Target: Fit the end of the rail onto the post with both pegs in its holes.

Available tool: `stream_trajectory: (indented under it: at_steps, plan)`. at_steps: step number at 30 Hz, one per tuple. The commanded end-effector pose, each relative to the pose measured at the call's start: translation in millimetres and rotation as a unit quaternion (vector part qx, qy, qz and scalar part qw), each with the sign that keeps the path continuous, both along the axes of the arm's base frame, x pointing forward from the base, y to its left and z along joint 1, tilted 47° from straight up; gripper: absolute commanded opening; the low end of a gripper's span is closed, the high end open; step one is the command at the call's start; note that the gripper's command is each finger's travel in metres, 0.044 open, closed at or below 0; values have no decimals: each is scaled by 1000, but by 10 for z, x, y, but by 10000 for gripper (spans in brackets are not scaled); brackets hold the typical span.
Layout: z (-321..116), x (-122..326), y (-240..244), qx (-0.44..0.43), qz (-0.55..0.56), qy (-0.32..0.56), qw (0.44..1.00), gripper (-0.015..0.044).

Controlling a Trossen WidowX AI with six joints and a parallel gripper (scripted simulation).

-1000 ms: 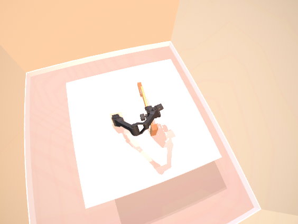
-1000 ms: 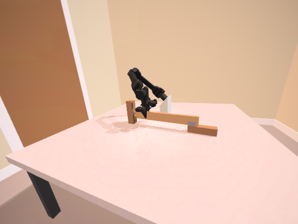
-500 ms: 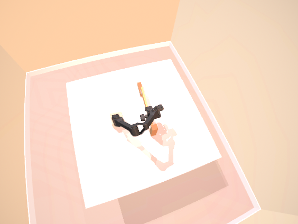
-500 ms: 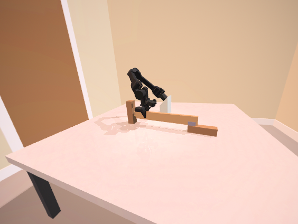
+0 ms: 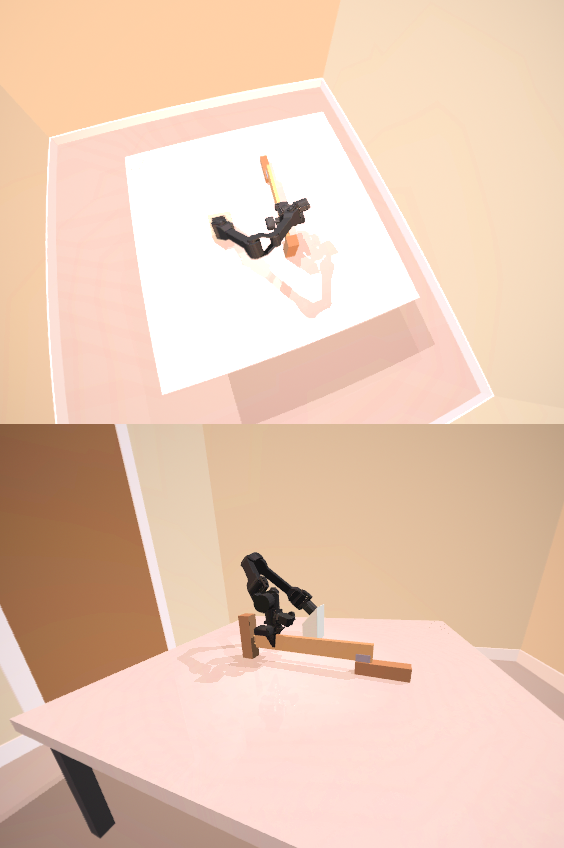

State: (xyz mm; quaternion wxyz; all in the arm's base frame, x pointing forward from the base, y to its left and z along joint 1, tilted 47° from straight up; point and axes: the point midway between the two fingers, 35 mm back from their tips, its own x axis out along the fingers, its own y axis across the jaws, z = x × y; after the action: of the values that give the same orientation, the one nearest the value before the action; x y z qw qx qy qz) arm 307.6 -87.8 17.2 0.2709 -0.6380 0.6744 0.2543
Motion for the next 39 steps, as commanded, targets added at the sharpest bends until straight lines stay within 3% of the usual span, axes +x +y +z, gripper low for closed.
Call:
stream_trajectory:
  at_steps: [1,39]
  plan:
    - [22,6,-6,0,2,0,1000,0]
    - [98,2,-87,-1,2,0,1000,0]
